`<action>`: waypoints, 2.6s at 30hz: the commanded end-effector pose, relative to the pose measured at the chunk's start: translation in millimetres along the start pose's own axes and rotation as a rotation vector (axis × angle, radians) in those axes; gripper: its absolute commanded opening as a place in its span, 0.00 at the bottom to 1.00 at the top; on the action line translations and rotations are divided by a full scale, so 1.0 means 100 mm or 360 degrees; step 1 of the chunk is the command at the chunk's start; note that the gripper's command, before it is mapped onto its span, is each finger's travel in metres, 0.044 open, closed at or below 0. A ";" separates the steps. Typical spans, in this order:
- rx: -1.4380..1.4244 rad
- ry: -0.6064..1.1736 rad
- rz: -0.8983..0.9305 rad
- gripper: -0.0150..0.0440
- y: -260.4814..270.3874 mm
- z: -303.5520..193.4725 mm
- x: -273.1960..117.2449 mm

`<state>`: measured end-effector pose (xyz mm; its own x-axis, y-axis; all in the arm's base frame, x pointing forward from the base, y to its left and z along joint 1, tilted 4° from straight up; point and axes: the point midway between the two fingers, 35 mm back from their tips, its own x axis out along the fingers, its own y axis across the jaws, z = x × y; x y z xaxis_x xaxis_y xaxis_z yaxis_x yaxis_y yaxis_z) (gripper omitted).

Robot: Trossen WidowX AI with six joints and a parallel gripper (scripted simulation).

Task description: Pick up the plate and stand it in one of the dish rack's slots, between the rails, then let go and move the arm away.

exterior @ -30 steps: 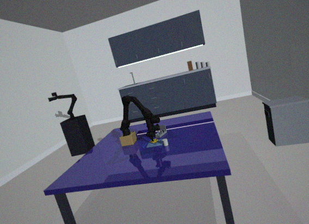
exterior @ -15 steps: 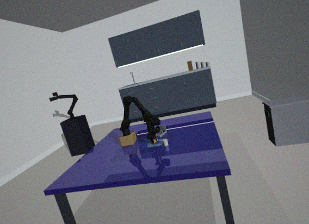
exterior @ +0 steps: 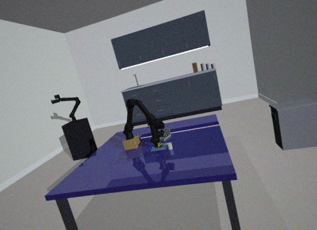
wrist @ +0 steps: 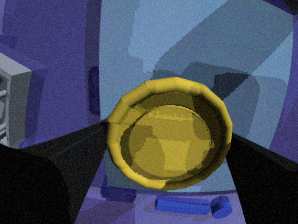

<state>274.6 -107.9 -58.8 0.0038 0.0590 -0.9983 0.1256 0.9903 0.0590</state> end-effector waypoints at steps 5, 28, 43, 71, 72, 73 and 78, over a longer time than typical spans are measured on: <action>0.0007 0.0007 -0.0001 0.56 -0.02 0.05 -0.19; 0.0009 0.0003 -0.0004 0.25 -0.05 0.17 -1.46; 0.0296 0.0005 0.0002 0.25 0.45 0.09 -1.72; 0.0367 -0.0213 0.0485 0.25 1.11 0.40 -1.12; 0.0345 -0.0233 0.0515 0.25 1.11 0.43 -1.08; 0.0323 -0.0254 0.0544 0.25 1.11 0.46 -1.05; 0.0209 -0.0365 0.0685 0.25 1.13 0.58 -0.90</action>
<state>342.4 -9.6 48.4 0.2791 0.3769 -0.8832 0.2315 0.8662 0.4428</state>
